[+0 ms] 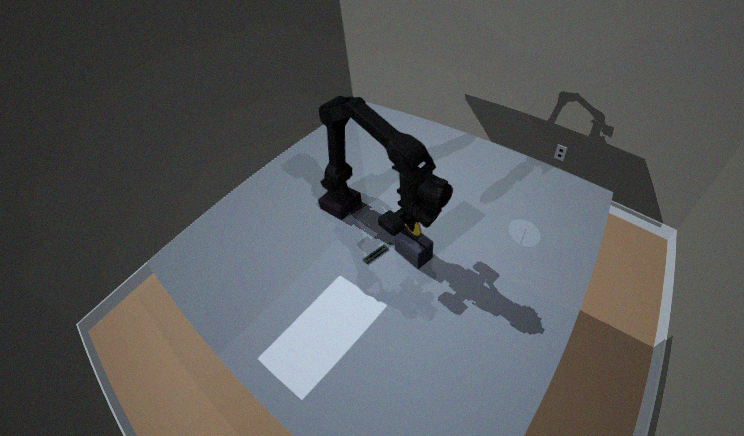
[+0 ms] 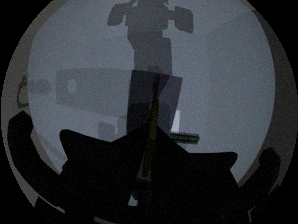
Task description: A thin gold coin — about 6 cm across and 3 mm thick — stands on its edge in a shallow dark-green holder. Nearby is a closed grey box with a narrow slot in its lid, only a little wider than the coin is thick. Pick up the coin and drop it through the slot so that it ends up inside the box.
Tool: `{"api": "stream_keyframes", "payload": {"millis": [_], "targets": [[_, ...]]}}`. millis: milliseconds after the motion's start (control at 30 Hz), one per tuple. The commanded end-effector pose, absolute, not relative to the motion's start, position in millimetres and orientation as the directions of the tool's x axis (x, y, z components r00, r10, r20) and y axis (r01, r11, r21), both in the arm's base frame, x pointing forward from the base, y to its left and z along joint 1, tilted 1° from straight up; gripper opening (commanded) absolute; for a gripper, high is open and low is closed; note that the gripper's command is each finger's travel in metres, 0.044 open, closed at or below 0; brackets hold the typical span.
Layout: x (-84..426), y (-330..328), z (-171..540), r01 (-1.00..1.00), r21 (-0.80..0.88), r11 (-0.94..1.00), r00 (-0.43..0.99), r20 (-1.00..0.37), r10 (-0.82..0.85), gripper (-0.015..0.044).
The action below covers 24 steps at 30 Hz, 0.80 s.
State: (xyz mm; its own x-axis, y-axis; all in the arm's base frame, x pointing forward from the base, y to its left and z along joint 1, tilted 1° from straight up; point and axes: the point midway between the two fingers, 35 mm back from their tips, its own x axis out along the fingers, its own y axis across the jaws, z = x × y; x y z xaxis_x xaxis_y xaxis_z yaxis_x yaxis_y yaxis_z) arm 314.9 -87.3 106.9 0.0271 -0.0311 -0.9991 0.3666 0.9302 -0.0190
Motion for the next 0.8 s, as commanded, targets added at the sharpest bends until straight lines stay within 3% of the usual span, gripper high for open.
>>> {"api": "stream_keyframes", "payload": {"millis": [0,767], "targets": [[317.4,-88.0,110.5,0.369,-0.018,0.929,0.031,-0.999,-0.032,0.0000],[314.0,-86.9,105.8,0.363,-0.018,0.932,0.031,-0.999,-0.031,0.0000]]}}
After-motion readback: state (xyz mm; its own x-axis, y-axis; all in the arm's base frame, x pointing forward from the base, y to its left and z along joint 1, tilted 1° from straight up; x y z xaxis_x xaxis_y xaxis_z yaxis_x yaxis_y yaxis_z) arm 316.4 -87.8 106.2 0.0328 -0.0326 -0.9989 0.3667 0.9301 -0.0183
